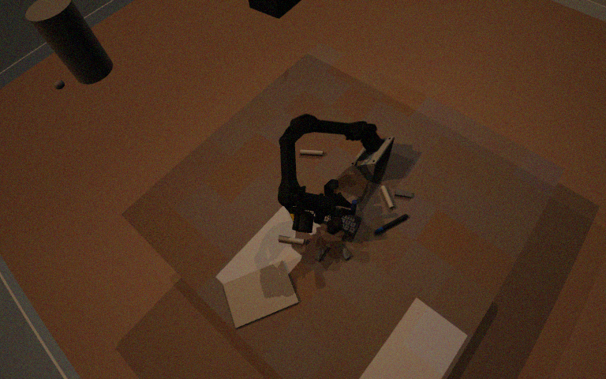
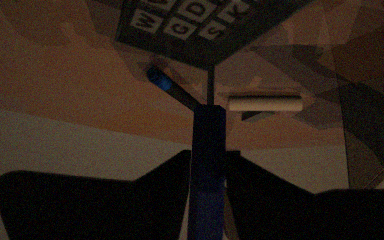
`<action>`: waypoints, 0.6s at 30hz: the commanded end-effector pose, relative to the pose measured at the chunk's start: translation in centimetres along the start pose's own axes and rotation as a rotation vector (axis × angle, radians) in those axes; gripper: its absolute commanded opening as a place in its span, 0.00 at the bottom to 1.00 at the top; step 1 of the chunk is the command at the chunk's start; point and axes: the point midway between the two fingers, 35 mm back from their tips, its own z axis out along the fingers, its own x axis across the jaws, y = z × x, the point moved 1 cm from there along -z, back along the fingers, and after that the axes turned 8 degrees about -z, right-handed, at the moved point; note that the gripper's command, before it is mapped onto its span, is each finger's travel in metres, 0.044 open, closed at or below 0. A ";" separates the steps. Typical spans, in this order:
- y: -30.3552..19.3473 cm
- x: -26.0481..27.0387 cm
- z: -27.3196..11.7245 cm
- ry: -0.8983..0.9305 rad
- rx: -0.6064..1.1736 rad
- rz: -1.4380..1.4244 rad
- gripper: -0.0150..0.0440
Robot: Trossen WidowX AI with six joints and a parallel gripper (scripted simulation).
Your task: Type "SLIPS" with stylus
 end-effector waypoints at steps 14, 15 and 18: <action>0.8 -0.3 0.9 -0.013 0.005 0.002 0.39; 0.8 -0.3 0.9 -0.013 0.005 0.002 0.39; 0.9 -0.3 1.0 -0.013 0.005 0.002 0.39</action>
